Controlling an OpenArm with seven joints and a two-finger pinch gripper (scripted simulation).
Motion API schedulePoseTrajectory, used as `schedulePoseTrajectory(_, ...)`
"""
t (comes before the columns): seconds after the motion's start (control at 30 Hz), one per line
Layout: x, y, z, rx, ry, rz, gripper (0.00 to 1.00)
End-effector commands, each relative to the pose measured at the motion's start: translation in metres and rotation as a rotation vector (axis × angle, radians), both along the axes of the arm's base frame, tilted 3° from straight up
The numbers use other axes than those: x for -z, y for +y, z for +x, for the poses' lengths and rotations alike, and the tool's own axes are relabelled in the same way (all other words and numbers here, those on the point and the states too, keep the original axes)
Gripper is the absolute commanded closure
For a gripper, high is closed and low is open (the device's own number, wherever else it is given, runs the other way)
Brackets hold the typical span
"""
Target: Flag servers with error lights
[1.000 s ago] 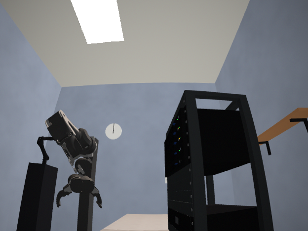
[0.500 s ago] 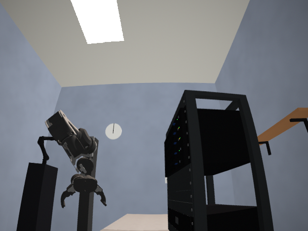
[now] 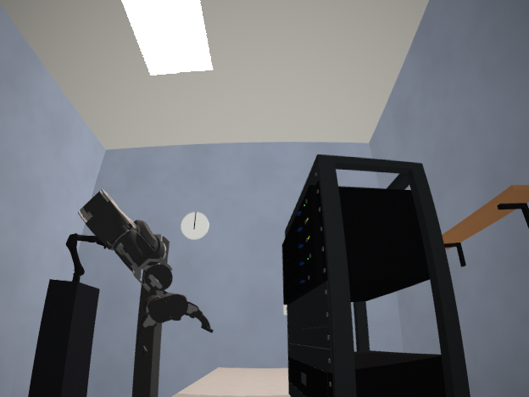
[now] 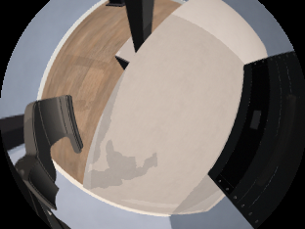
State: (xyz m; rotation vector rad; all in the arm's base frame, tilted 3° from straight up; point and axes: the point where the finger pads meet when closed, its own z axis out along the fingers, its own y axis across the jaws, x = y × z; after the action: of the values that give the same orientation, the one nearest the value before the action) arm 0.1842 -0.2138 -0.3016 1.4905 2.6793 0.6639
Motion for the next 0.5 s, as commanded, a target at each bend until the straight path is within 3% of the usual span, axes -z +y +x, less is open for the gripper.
schedulePoseTrajectory(0.0,-0.003,0.001,0.007,0.021,-0.032,0.008,0.00)
schedulePoseTrajectory(0.07,-0.006,0.004,0.014,0.033,-0.059,0.013,0.00)
schedulePoseTrajectory(0.47,-0.072,0.024,0.089,0.205,-0.436,0.122,0.00)
